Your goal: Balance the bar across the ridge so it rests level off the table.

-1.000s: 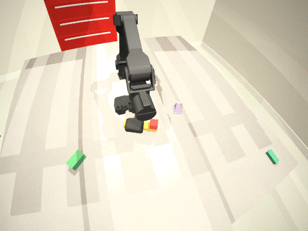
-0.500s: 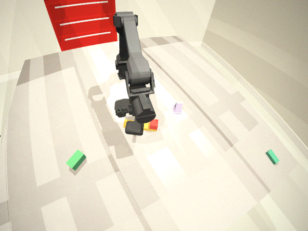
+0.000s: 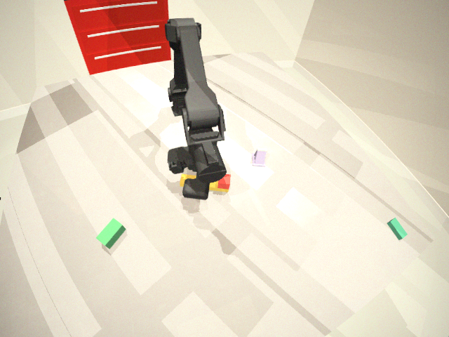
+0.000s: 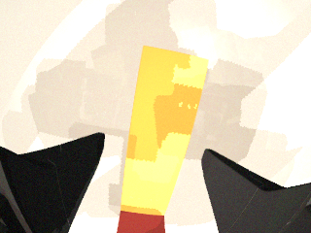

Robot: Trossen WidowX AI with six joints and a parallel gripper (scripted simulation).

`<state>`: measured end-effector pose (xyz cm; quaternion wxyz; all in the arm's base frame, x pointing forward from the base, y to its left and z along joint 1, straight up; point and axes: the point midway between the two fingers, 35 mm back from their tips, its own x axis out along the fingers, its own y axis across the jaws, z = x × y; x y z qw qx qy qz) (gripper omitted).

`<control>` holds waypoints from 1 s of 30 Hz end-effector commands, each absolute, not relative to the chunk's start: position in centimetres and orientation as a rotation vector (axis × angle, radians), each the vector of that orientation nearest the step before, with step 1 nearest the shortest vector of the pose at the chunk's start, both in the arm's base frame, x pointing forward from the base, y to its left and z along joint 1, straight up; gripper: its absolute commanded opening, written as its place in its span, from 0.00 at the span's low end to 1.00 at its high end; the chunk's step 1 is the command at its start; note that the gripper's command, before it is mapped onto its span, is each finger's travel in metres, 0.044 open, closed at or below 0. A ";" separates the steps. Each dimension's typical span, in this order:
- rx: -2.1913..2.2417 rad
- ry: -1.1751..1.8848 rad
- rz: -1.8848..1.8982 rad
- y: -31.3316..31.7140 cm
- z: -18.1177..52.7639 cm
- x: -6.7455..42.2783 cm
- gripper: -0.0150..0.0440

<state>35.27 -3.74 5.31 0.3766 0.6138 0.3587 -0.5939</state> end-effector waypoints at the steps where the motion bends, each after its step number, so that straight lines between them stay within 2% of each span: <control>1: 1.574 0.919 -1.521 -3.7 5.2 35.3 0.79; 5: 1.574 0.919 -1.521 -3.7 5.2 35.3 0.79; 12: 1.569 0.918 -1.520 -3.7 5.3 35.3 0.48; 18: 1.569 0.918 -1.520 -3.7 5.3 35.3 0.41; 22: 1.570 0.918 -1.520 -3.8 5.9 35.4 0.25; 30: 1.571 0.918 -1.520 -3.8 7.9 35.6 0.25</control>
